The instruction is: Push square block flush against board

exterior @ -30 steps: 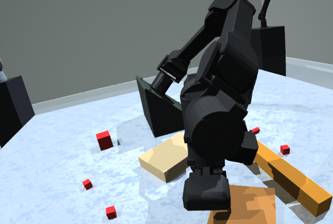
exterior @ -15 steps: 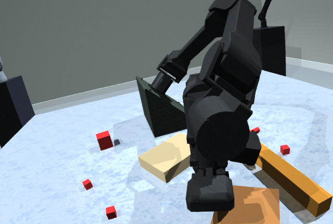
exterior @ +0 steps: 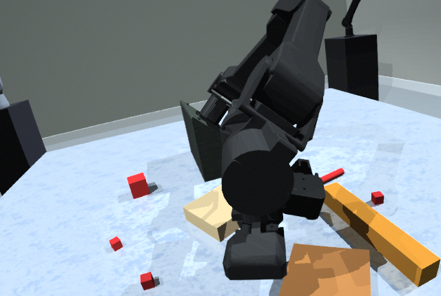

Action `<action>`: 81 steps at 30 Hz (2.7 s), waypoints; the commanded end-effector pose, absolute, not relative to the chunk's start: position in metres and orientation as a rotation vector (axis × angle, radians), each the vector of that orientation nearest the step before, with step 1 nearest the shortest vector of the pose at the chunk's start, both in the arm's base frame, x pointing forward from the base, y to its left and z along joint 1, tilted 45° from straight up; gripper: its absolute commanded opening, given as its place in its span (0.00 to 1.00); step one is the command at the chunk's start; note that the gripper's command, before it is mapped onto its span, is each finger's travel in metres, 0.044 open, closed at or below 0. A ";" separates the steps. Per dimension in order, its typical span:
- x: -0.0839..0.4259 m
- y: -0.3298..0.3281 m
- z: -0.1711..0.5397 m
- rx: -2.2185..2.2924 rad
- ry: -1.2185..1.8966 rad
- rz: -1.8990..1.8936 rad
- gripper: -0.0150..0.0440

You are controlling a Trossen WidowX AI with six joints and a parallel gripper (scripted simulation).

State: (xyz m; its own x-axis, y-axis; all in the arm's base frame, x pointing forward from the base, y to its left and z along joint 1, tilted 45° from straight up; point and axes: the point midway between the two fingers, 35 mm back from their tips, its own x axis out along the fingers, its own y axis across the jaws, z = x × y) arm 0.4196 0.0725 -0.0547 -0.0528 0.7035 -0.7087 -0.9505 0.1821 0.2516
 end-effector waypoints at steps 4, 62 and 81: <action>0.413 0.064 -0.067 -0.361 0.862 1.399 0.25; 0.222 -0.009 -0.123 0.171 1.290 1.014 0.25; 0.232 -0.005 -0.120 0.170 1.290 1.012 0.25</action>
State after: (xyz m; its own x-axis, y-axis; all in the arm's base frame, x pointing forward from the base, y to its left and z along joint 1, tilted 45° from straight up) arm 0.2286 -0.0066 -0.1213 -0.0693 0.6970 -0.7137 -0.5257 0.5825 0.6199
